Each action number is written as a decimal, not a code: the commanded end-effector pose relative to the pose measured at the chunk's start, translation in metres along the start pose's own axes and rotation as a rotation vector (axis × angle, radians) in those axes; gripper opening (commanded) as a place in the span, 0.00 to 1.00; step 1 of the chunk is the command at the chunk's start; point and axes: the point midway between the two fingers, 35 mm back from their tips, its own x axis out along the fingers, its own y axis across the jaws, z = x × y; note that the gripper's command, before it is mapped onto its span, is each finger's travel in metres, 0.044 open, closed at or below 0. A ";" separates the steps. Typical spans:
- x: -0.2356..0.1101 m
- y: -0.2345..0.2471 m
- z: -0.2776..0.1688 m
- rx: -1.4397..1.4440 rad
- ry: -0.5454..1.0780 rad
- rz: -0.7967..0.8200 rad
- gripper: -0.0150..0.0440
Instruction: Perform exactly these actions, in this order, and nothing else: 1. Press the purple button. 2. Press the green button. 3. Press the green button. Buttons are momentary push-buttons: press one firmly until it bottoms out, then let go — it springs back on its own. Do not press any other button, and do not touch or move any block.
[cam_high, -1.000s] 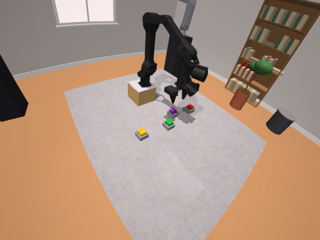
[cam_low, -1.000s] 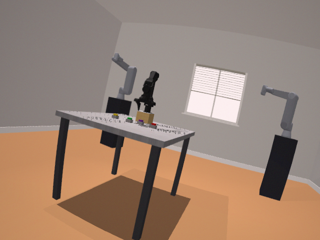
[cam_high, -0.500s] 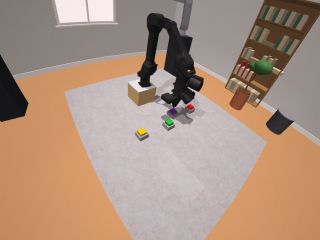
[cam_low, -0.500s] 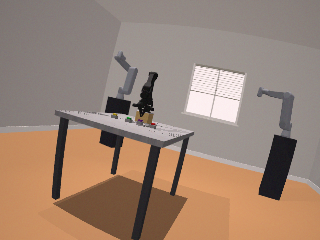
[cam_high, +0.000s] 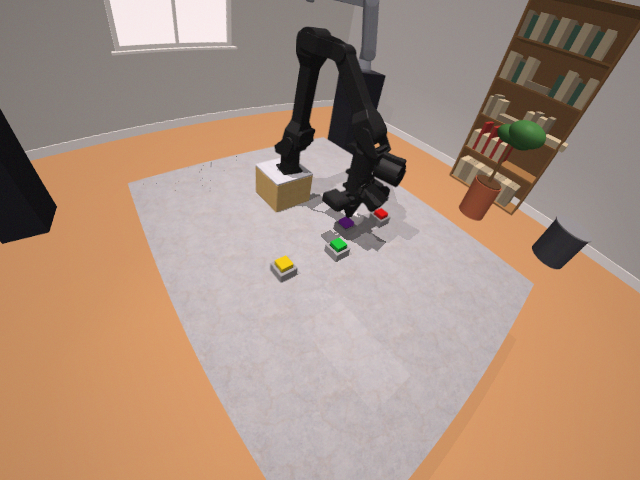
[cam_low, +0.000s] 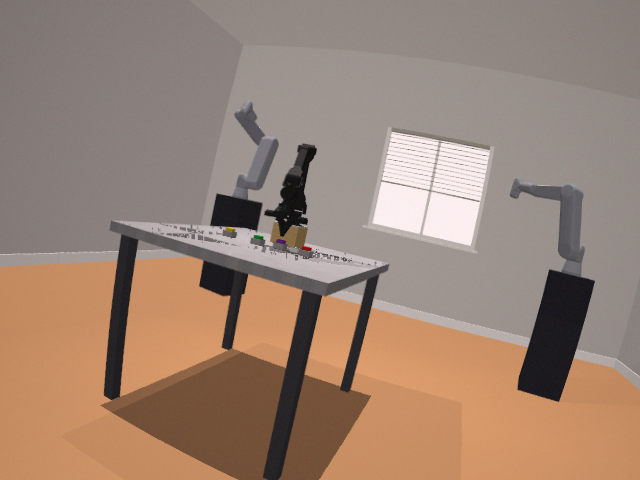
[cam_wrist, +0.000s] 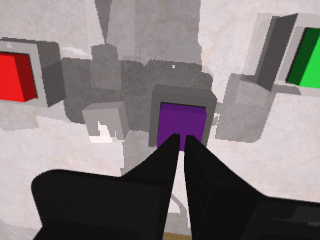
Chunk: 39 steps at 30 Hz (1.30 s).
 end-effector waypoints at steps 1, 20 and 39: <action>0.008 0.000 -0.002 0.006 0.008 0.004 0.29; 0.024 0.000 -0.003 0.006 0.009 0.004 0.29; -0.009 0.000 -0.002 0.006 0.008 0.004 0.29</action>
